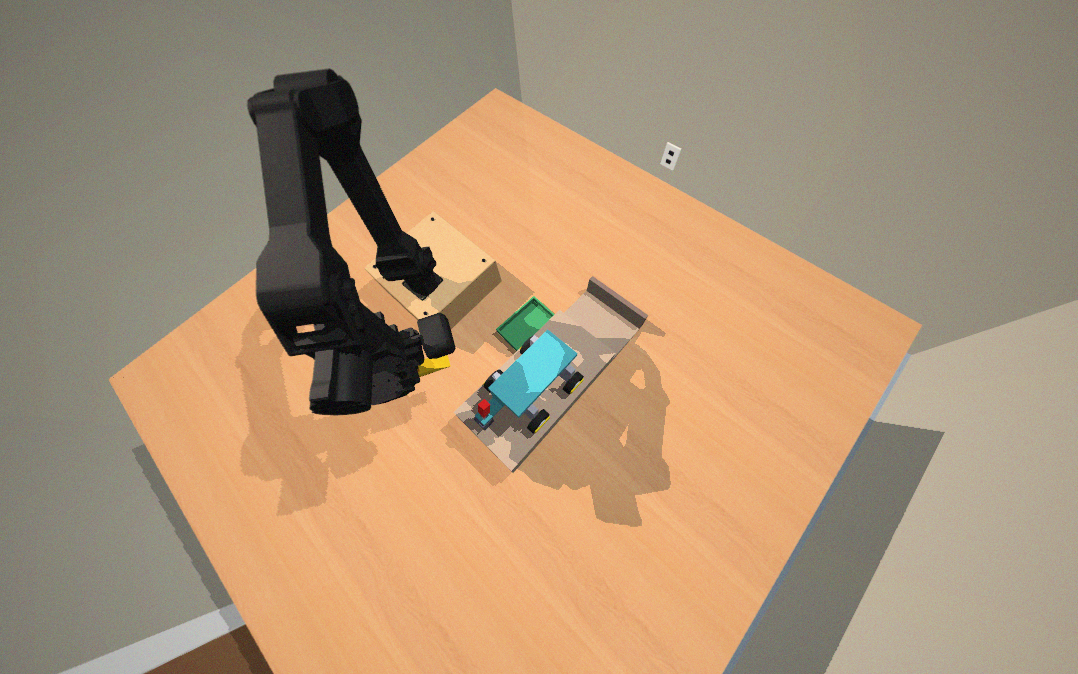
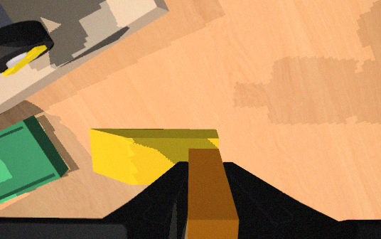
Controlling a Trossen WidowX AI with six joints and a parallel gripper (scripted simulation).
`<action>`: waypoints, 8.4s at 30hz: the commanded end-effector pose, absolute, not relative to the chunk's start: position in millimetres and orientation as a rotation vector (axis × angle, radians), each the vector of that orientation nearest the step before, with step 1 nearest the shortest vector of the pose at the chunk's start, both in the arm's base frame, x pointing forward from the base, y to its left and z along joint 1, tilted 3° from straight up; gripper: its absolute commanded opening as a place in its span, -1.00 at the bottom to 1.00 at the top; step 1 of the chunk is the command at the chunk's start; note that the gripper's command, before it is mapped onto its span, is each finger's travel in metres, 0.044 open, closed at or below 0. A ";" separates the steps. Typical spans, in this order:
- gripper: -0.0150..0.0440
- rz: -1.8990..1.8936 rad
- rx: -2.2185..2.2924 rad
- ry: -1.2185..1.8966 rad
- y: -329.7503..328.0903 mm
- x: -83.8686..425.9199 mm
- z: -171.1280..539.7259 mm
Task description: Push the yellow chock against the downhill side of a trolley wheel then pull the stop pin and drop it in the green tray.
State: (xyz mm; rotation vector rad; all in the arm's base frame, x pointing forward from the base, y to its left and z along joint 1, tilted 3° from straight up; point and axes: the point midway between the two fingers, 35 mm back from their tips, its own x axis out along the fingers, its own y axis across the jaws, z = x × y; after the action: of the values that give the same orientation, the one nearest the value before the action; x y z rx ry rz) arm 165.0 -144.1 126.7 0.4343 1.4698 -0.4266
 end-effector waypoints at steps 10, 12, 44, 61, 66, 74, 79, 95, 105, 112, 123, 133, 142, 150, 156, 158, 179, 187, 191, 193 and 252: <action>-0.49 -0.081 0.068 1.505 -144.4 165.9 128.2; -0.49 -0.030 0.013 1.506 -144.4 165.9 128.2; -0.49 0.754 -0.814 1.371 -144.5 166.0 128.1; -0.49 1.121 -1.200 1.192 -144.6 166.0 128.1; -0.49 1.121 -1.200 1.192 -144.0 166.2 128.1; -0.49 1.122 -1.199 1.190 -120.5 174.1 126.2; -0.49 1.122 -1.198 1.189 -105.4 180.1 125.7; -0.49 1.123 -1.196 1.184 -56.0 197.9 123.8; -0.49 1.124 -1.194 1.182 -24.3 207.5 122.7; -0.49 1.124 -1.193 1.180 -2.0 213.1 121.4; -0.49 1.125 -1.190 1.177 33.1 220.3 118.0; -0.49 1.127 -1.188 1.175 68.8 227.5 114.2; -0.49 1.128 -1.186 1.172 101.7 236.3 112.6; -0.49 1.128 -1.185 1.170 128.9 246.3 113.7; -0.49 1.161 -1.221 1.153 137.0 250.1 114.8; -0.49 1.208 -1.274 1.127 137.2 250.2 114.8; -0.49 1.710 -1.828 0.745 139.4 250.7 114.7; -0.49 1.893 -2.024 0.545 140.1 250.6 114.7; -0.49 1.983 -2.117 0.432 140.5 250.6 114.7; -0.49 2.027 -2.161 0.373 140.7 250.6 114.7; -0.49 2.164 -2.300 0.167 134.5 282.9 46.7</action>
State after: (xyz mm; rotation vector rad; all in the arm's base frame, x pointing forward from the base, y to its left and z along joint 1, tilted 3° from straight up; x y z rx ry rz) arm 283.8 136.4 51.4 2.2753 -0.1638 -2.1383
